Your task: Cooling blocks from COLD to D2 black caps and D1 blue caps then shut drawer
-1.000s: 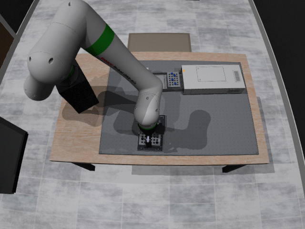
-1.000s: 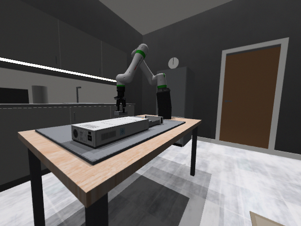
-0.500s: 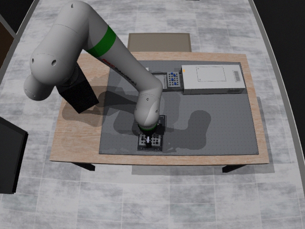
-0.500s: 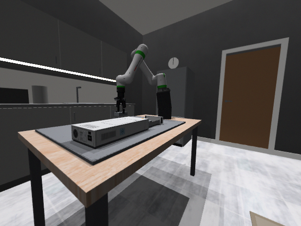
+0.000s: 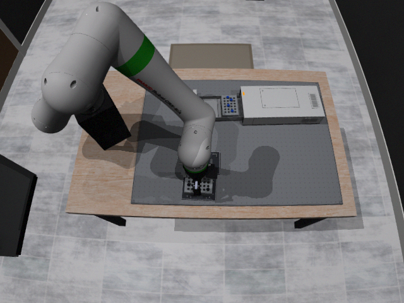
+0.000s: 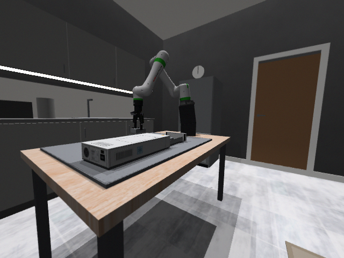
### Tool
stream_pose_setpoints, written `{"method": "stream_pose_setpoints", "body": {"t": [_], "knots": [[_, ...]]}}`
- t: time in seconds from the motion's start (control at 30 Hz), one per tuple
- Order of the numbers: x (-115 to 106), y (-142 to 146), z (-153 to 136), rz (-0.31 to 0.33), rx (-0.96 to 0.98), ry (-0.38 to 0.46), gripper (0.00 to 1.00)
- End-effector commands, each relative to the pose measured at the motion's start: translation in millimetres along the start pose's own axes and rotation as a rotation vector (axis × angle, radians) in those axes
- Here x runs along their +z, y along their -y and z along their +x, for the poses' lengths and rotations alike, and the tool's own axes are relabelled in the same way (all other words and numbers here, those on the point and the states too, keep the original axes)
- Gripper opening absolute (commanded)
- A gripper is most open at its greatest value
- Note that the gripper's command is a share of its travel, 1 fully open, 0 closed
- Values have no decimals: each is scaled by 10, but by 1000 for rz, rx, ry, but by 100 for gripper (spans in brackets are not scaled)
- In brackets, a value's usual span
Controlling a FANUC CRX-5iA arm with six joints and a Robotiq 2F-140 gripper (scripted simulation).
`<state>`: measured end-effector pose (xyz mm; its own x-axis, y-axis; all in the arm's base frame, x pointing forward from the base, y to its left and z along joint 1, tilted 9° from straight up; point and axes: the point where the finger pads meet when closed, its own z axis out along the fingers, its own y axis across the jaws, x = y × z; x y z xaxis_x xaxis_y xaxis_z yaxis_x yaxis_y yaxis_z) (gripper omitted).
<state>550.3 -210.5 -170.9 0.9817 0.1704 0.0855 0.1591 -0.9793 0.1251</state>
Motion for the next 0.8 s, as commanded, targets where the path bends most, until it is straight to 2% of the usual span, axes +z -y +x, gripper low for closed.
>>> {"method": "stream_pose_setpoints", "body": {"t": [0.0, 0.77], "knots": [[-3, -4, 9, -1, 0, -2, 10], [11, -4, 9, -1, 0, -2, 10]]}}
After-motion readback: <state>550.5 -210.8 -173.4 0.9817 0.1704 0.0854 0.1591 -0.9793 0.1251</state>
